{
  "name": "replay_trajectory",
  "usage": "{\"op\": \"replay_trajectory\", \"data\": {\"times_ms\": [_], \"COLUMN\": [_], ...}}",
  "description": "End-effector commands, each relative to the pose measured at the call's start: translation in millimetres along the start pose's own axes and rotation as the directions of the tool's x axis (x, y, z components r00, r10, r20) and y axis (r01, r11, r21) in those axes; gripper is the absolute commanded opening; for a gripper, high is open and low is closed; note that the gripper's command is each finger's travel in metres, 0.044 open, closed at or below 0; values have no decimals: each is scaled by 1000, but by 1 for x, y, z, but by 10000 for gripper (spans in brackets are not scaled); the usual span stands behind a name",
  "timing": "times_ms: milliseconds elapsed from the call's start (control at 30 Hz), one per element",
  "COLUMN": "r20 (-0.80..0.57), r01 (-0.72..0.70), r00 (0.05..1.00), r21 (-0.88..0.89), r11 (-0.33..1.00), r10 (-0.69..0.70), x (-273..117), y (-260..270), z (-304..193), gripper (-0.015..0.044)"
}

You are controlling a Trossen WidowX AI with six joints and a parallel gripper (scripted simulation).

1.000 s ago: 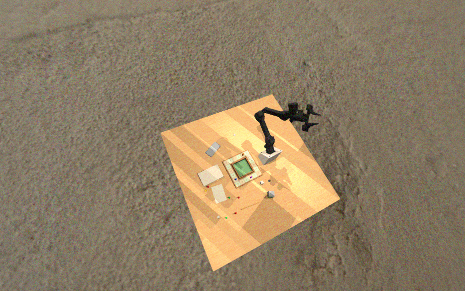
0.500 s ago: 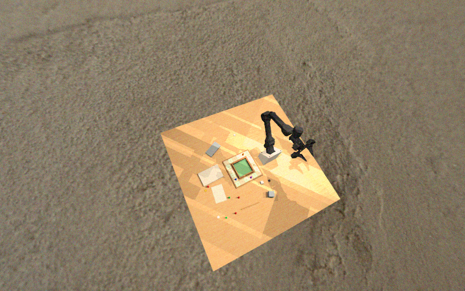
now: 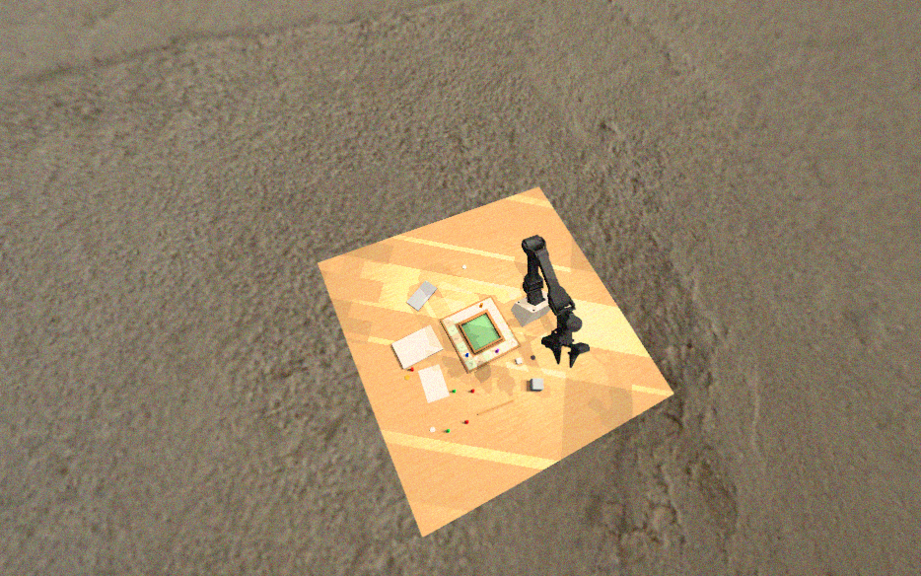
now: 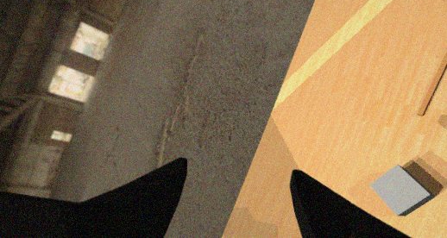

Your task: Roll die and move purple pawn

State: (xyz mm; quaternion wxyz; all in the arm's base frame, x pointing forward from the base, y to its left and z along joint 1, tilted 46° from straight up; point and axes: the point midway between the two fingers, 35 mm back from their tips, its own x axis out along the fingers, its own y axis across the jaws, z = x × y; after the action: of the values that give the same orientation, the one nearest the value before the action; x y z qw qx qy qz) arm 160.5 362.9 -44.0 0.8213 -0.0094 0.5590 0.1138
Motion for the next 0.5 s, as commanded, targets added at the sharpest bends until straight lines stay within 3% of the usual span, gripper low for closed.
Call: {"op": "replay_trajectory", "data": {"times_ms": [0, 233, 467], "r20": [-40, -166, -344], "r01": [186, 521, 801], "r00": [982, 850, 583], "r21": [63, 128, 95], "r11": [980, 844, 591], "r10": [-184, -499, -736], "x": [32, 70, 75], "y": [-54, -164, -276], "z": [3, -9, -47], "gripper": [275, 275, 275]}}
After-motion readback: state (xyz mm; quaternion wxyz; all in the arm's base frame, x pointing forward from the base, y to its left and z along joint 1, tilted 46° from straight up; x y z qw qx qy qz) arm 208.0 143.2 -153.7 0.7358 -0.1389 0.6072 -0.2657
